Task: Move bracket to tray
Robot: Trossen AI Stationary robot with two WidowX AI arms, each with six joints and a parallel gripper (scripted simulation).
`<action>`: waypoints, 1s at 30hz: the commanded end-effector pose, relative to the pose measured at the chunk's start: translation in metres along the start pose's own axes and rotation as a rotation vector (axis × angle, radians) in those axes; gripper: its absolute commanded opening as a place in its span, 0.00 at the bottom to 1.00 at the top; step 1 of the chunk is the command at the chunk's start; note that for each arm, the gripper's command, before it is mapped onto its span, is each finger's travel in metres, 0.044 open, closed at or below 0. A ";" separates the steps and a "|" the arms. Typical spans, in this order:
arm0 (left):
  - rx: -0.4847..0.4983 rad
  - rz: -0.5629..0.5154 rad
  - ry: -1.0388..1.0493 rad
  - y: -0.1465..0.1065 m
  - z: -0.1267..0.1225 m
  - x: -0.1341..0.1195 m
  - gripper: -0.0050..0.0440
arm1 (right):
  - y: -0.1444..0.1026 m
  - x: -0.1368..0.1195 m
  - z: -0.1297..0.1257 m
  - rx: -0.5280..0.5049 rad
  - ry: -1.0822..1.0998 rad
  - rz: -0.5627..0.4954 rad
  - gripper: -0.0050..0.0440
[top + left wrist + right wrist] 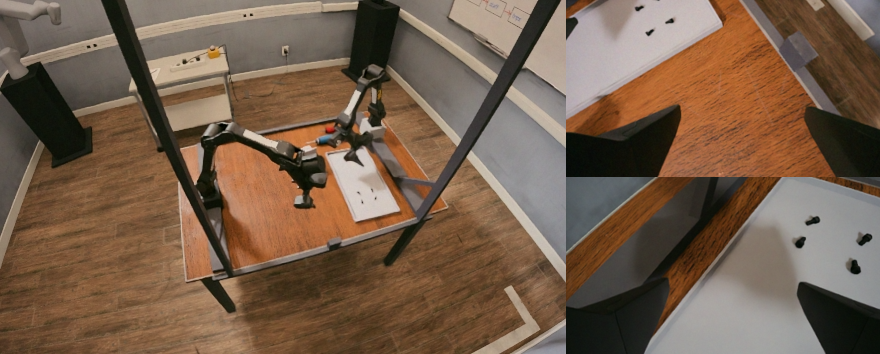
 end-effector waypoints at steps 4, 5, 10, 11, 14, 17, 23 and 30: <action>0.000 -0.030 -0.003 -0.010 0.001 0.005 1.00 | -0.003 0.004 -0.002 -0.014 -0.017 0.003 1.00; 0.000 -0.030 -0.003 -0.010 0.001 0.005 1.00 | -0.003 0.004 -0.002 -0.014 -0.017 0.003 1.00; 0.000 -0.030 -0.003 -0.010 0.001 0.005 1.00 | -0.003 0.004 -0.002 -0.014 -0.017 0.003 1.00; 0.000 -0.030 -0.003 -0.010 0.001 0.005 1.00 | -0.003 0.004 -0.002 -0.014 -0.017 0.003 1.00; 0.000 -0.030 -0.003 -0.010 0.001 0.005 1.00 | -0.003 0.004 -0.002 -0.014 -0.017 0.003 1.00; 0.000 -0.030 -0.003 -0.010 0.001 0.005 1.00 | -0.003 0.004 -0.002 -0.014 -0.017 0.003 1.00; 0.012 -0.049 -0.040 -0.024 0.015 0.001 1.00 | -0.015 0.002 -0.001 -0.062 0.040 0.020 1.00; 0.076 -0.134 -0.181 -0.076 0.069 -0.018 1.00 | -0.060 -0.007 -0.002 -0.274 0.308 0.082 1.00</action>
Point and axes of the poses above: on each arm, the point midway between the two fingers, 35 mm back from their tips, its own y axis out along the fingers, its own z axis across the jaws, x = y × z, the point moved 6 cm from there along -y, back along the fingers, and after that the axes turned 5 degrees about -y, right-handed, at the moved point
